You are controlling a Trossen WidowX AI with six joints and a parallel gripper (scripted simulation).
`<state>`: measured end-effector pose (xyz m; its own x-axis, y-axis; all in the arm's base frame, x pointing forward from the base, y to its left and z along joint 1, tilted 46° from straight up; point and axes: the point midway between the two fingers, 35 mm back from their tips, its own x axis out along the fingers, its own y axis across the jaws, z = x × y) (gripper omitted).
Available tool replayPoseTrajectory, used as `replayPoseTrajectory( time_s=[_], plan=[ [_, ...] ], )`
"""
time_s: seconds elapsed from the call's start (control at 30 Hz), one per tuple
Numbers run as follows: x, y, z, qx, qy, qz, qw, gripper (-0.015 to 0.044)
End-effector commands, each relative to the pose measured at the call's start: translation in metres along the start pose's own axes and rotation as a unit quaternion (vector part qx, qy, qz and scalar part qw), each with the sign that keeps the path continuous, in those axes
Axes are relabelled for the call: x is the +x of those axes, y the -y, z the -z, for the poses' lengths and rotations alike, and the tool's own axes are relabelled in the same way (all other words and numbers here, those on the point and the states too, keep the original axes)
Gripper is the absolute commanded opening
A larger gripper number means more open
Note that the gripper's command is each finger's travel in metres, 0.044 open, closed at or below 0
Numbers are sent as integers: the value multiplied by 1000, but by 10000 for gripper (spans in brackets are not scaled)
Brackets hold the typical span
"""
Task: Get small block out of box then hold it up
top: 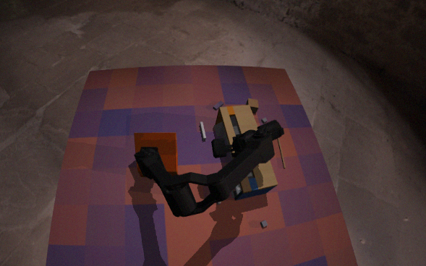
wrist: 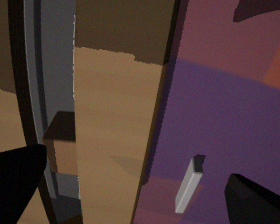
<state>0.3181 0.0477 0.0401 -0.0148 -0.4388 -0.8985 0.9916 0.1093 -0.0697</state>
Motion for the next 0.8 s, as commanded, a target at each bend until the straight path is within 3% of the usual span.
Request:
replayPoseTrajectory(
  time_s=[0.0, 0.77],
  plan=[
    [8, 1, -2, -3, 2, 3, 1000, 400],
    [43, 4, -11, -2, 2, 3, 1000, 400]
  ],
)
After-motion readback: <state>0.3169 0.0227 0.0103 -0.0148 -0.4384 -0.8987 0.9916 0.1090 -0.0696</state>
